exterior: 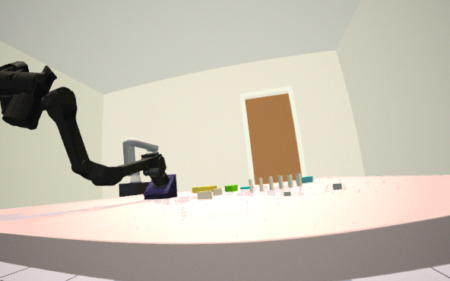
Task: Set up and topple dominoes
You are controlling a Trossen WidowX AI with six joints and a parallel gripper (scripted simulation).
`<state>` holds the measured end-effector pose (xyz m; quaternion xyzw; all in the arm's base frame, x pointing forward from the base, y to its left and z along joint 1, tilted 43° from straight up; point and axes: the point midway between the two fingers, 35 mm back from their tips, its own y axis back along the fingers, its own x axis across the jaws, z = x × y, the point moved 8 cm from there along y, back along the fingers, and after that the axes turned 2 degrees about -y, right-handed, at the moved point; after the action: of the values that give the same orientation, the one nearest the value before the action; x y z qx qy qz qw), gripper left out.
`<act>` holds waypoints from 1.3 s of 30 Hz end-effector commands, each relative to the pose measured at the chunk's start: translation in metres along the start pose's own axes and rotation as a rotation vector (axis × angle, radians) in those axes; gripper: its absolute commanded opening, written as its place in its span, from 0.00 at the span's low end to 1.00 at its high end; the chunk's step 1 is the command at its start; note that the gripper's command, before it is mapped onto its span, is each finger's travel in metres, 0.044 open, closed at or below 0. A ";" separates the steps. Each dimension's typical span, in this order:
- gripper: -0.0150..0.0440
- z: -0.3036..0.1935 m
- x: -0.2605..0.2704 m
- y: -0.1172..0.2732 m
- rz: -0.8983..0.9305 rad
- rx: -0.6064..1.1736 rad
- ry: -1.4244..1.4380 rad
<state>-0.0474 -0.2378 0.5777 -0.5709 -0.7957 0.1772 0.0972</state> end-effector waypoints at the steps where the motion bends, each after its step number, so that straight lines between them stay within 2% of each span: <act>1: 0.98 0.000 0.001 0.000 0.000 0.003 -0.007; 4: 1.00 -0.007 0.010 -0.003 0.008 0.052 -0.104; 12: 1.00 -0.044 0.088 0.001 0.098 0.271 -0.368; 20: 1.00 -0.074 0.172 0.025 0.203 0.533 -0.587; 29: 1.00 -0.093 0.267 0.079 0.339 0.889 -0.821; 39: 1.00 -0.093 0.355 0.166 0.539 1.296 -0.910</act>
<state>-0.0037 0.1265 0.5975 -0.4650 -0.3985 0.7904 0.0158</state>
